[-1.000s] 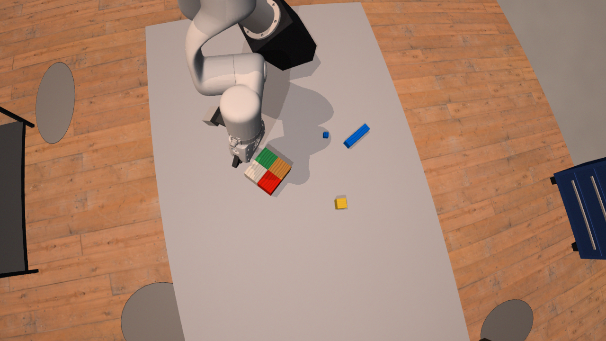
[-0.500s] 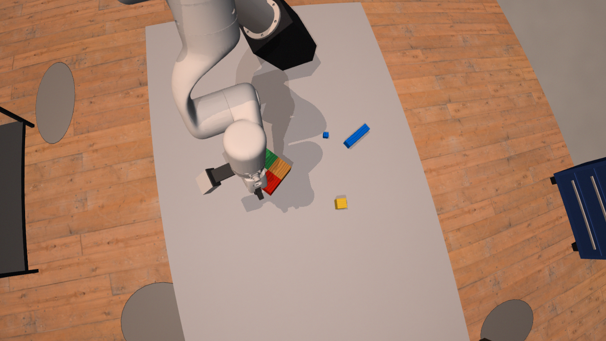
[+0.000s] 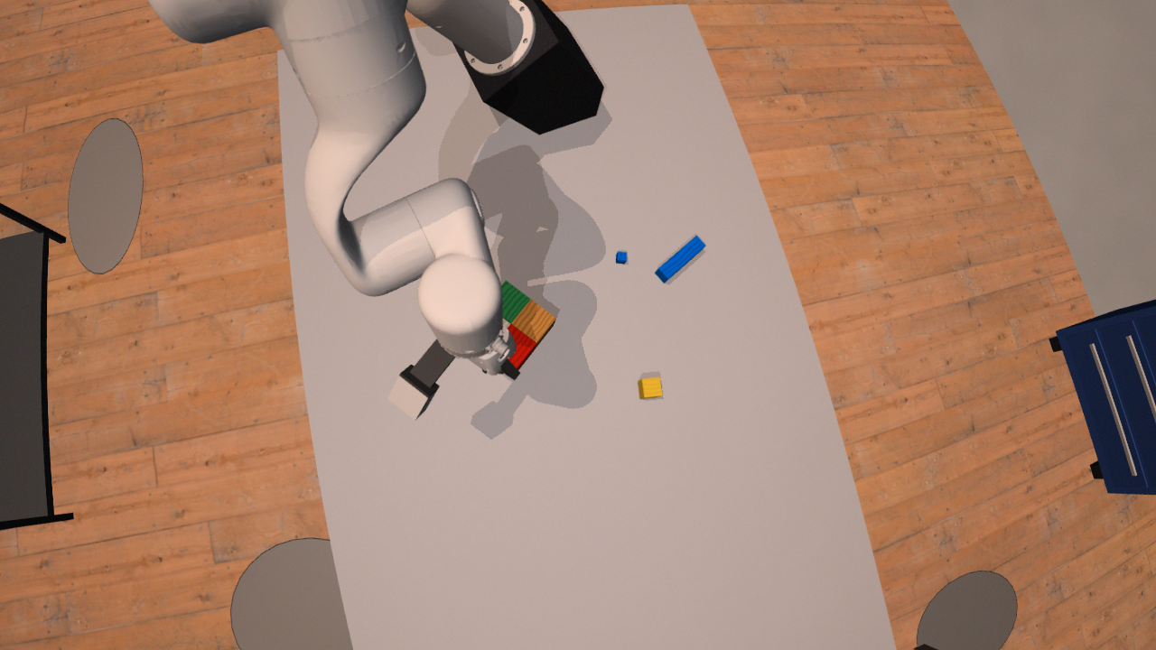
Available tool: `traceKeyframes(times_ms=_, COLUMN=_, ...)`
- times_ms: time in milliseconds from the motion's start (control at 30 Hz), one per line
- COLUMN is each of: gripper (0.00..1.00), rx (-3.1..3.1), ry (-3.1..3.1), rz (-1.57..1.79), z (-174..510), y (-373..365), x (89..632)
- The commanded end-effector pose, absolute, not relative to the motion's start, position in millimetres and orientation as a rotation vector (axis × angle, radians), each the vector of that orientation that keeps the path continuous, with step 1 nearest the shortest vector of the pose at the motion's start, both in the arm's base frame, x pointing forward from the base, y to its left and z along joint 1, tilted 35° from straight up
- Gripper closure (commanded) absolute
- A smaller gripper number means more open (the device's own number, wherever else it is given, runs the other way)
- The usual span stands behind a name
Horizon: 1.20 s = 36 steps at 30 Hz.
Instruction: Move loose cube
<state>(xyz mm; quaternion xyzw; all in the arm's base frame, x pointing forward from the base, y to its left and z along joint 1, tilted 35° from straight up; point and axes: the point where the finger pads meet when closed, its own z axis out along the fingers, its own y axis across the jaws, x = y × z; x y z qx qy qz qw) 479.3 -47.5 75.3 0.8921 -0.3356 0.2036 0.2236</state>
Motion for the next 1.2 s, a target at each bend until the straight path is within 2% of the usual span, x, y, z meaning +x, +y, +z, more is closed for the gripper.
traceKeyframes(times_ms=0, gripper=0.52, rx=2.465, ry=-0.925, rz=0.565, z=75.9, y=-46.6, x=480.6)
traceKeyframes(times_ms=1167, gripper=0.52, rx=2.464, ry=-0.923, rz=0.562, z=22.5, y=-81.3, x=495.6)
